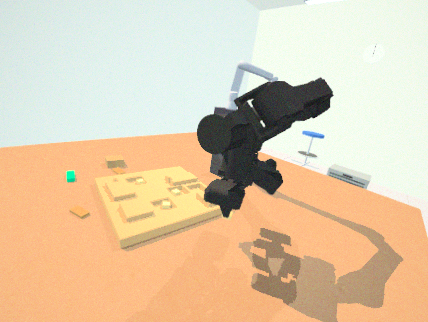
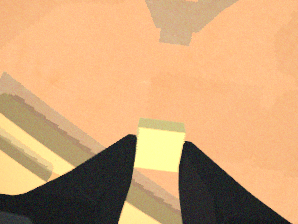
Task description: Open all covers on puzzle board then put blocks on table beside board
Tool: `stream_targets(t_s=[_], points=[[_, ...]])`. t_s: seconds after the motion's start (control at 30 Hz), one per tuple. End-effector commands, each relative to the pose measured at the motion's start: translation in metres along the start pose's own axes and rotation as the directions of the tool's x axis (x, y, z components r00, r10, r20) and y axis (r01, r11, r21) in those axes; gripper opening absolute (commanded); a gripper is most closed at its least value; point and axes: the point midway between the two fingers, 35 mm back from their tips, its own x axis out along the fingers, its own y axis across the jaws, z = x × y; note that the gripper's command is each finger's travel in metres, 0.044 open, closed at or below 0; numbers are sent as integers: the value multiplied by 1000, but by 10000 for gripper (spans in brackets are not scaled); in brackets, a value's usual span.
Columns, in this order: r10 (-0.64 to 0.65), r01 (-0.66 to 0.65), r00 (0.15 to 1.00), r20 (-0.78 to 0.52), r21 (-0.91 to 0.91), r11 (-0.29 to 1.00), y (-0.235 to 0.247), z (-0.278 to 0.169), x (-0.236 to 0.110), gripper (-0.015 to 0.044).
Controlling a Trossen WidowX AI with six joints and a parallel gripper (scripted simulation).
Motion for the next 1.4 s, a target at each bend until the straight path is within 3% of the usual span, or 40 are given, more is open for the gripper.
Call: stream_targets(t_s=[0.0, 1.2, 1.37], points=[[5, -5, 1000, -3, 2, 1000, 1, 0, 8, 80], [0, 0, 1000, 6, 2, 1000, 5, 4, 62, 80], [-2, 2, 1000, 9, 0, 1000, 4, 4, 58, 211]])
